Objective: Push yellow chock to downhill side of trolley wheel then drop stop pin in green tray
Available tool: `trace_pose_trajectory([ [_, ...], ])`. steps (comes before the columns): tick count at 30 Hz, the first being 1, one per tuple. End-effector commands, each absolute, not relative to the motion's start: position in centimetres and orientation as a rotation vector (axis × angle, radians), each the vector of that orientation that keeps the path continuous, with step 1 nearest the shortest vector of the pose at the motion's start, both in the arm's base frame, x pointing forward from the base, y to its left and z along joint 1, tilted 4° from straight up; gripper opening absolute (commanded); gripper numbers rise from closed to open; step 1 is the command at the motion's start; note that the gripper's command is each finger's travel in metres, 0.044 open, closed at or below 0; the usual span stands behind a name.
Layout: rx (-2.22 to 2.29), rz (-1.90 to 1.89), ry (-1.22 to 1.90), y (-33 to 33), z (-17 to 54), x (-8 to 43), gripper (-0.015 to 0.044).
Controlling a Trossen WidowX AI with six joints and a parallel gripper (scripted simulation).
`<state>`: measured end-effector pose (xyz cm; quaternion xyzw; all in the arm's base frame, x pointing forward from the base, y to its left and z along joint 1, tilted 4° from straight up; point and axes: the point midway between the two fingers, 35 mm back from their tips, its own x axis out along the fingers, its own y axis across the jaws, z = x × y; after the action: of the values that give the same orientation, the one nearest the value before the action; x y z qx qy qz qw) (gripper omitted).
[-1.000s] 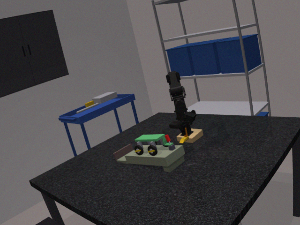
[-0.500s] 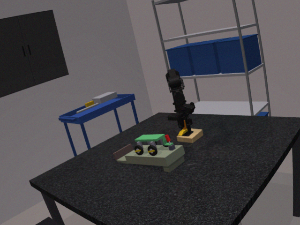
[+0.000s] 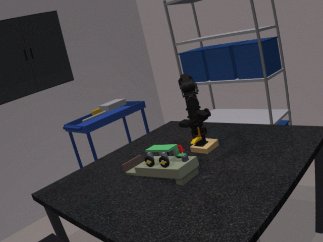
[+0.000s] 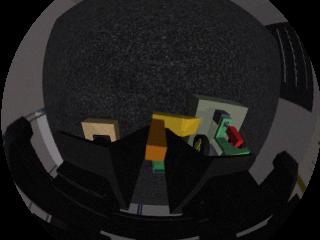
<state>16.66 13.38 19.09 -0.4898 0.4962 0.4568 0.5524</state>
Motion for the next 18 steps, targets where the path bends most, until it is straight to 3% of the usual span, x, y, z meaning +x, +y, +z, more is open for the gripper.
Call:
trace_pose_trajectory([
  [1,-1.049,0.987,1.229,13.43,19.15,16.61,0.0],
  [18,-0.583,0.564,1.404,13.42,19.15,16.62,0.0],
])
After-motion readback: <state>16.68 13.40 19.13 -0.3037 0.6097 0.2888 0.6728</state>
